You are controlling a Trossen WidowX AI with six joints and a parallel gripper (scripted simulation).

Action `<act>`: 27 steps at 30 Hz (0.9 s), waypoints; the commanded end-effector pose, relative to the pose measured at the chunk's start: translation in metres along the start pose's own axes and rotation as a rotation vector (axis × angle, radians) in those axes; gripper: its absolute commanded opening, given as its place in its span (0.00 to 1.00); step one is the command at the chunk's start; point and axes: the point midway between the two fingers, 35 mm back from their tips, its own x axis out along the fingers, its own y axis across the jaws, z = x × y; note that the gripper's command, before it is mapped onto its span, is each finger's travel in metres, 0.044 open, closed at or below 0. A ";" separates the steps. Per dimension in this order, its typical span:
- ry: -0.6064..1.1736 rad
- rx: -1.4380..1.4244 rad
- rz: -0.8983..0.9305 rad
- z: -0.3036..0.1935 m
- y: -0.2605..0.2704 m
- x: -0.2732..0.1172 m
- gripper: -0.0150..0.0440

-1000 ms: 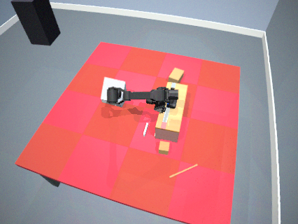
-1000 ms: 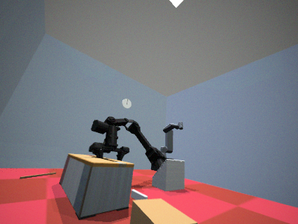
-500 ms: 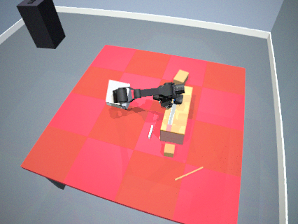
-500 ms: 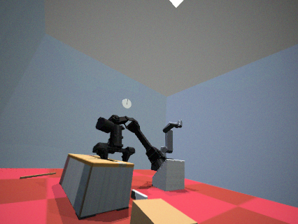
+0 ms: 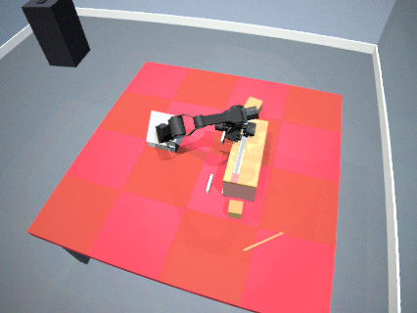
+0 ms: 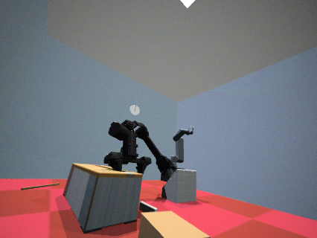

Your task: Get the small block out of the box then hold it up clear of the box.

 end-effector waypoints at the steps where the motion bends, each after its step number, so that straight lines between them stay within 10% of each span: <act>1: 0.006 0.003 -0.001 -0.011 0.001 0.004 0.93; 18: 0.003 -0.029 0.006 -0.033 0.000 -0.050 0.89; 27: -0.064 -0.810 0.031 -0.057 -0.011 -0.047 0.74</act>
